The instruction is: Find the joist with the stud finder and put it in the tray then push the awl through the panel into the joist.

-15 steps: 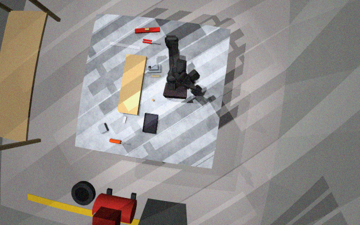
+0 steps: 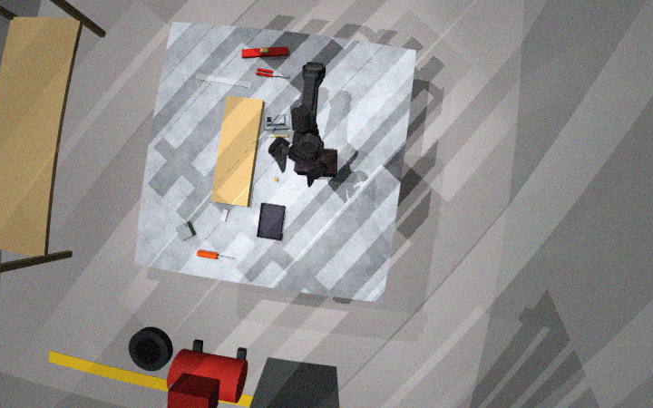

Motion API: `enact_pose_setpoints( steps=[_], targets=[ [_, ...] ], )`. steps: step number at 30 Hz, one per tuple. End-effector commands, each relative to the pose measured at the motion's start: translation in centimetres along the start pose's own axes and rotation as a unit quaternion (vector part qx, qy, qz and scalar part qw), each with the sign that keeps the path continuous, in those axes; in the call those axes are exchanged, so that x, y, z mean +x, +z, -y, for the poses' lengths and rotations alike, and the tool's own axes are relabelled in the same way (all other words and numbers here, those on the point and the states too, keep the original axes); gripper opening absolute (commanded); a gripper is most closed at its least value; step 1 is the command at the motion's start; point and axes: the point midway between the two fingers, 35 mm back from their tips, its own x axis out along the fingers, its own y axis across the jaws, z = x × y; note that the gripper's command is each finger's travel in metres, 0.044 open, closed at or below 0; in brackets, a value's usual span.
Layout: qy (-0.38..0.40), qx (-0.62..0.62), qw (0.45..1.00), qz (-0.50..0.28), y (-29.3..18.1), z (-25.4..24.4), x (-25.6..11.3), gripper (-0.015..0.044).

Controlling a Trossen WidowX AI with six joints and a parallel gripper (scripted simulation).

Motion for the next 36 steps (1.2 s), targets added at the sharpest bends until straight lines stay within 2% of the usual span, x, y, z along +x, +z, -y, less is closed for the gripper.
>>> enact_pose_setpoints(
  steps=[1,5,10,15,19,24,30,34,36],
  targets=[
    [-0.07,0.037,0.99,-0.113,-5.4,4.6,-1.5,0.044],
    [-0.133,0.073,0.964,-0.219,-10.4,8.2,-4.4,0.044],
    [-0.211,0.121,0.905,-0.348,-16.1,11.6,-10.0,0.044],
    [-0.282,0.169,0.822,-0.465,-20.4,13.4,-17.1,0.044],
    [-0.332,0.209,0.735,-0.553,-22.8,13.5,-23.6,0.044],
    [-0.381,0.257,0.61,-0.646,-23.8,11.9,-31.8,0.044],
    [-0.415,0.31,0.44,-0.733,-22.4,7.9,-40.6,0.044],
    [-0.422,0.34,0.328,-0.774,-20.1,4.7,-45.0,0.044],
    [-0.422,0.345,0.31,-0.779,-19.6,4.1,-45.6,0.044]
  ],
)
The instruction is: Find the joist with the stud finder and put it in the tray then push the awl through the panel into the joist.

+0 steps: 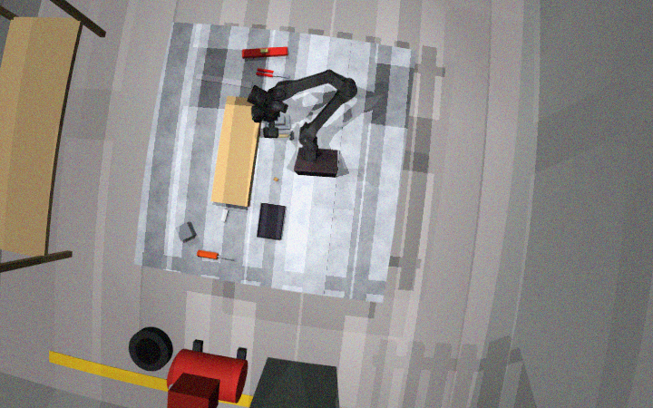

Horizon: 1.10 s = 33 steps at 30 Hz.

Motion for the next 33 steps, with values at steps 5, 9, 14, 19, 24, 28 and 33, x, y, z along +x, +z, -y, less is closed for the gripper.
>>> enact_pose_setpoints(
  steps=[5,9,14,19,24,28,33],
  targets=[
    [-0.022,0.023,0.998,-0.058,-2.8,1.6,0.1,0.044],
    [-0.022,0.023,0.998,-0.058,-2.8,1.7,0.1,0.044],
    [-0.022,0.023,0.998,-0.058,-2.6,2.1,0.2,0.044],
    [-0.022,0.023,0.998,-0.058,-2.6,2.3,0.3,0.044],
    [-0.02,0.024,0.998,-0.059,-2.8,2.3,1.0,0.044],
    [-0.019,0.024,0.998,-0.059,-3.0,2.3,1.7,0.044],
    [-0.019,0.024,0.998,-0.059,-3.3,2.3,2.4,0.044]
  ],
)
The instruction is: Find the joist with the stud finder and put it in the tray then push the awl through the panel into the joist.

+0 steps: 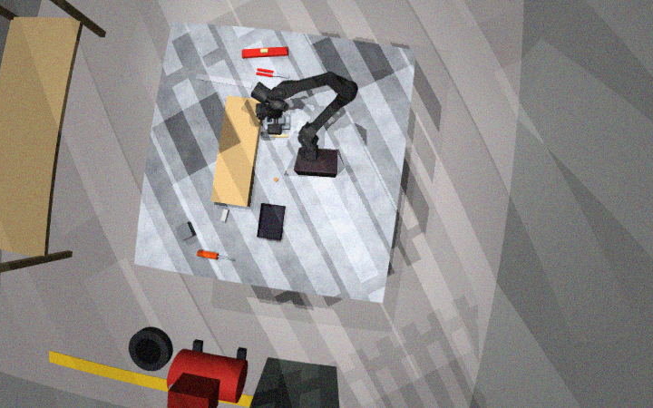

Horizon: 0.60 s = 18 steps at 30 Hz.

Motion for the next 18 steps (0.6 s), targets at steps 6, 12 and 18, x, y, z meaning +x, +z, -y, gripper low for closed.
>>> enact_pose_setpoints(
  steps=[6,12,18],
  targets=[
    [0.002,-0.002,1.0,-0.001,-0.5,-0.1,1.5,0.044],
    [0.0,-0.003,1.0,0.0,-0.8,0.0,2.4,0.044],
    [-0.002,-0.004,1.0,0.0,-1.1,0.0,3.1,0.044]
  ],
)
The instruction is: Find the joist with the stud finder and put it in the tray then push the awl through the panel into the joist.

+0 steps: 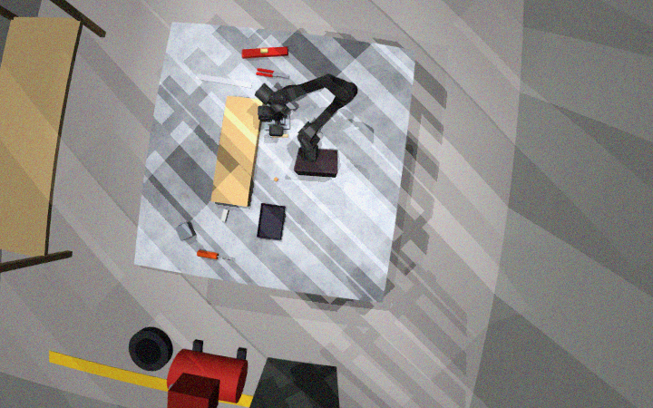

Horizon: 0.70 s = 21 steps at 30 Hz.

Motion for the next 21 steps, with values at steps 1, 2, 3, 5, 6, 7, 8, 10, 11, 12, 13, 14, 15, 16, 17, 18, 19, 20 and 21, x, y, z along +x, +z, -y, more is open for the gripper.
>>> enact_pose_setpoints(
  steps=[1,2,3,5,6,7,8,10,11,12,13,14,15,16,17,18,19,20,21],
  targets=[
    [0.001,-0.003,1.0,0.0,-0.18,-0.09,0.39,0.0414],
    [0.001,-0.003,1.0,0.0,-0.18,-0.09,0.39,0.0387],
    [0.001,-0.003,1.0,0.0,-0.18,-0.09,0.39,0.0361],
    [0.001,-0.003,1.0,0.0,-0.18,-0.09,0.39,0.0328],
    [0.001,-0.003,1.0,0.0,-0.18,-0.09,0.39,0.0322],
    [0.001,-0.003,1.0,0.0,-0.18,-0.09,0.39,0.0315],
    [0.001,-0.003,1.0,0.0,-0.18,-0.09,0.39,0.0308],
    [0.001,-0.003,1.0,0.0,-0.18,-0.09,0.39,0.0295],
    [0.001,-0.003,1.0,0.0,-0.18,-0.09,0.39,0.0288],
    [0.001,-0.003,1.0,0.0,-0.18,-0.09,0.39,0.0282],
    [0.001,-0.003,1.0,0.0,-0.18,-0.09,0.39,0.0275],
    [0.001,-0.003,1.0,0.0,-0.18,-0.09,0.39,0.0268],
    [0.001,-0.003,1.0,0.0,-0.18,-0.09,0.39,0.0262],
    [0.001,-0.003,1.0,0.0,-0.18,-0.09,0.39,0.0255],
    [0.001,-0.003,1.0,0.0,-0.18,-0.09,0.39,0.0248],
    [0.001,-0.003,1.0,0.0,-0.18,-0.09,0.39,0.0242],
    [0.001,-0.003,1.0,0.0,-0.18,-0.09,0.39,0.0235],
    [0.001,-0.003,1.0,0.0,-0.18,-0.09,0.39,0.0228],
    [0.001,-0.003,1.0,0.0,-0.18,-0.09,0.39,0.0222]
  ],
)
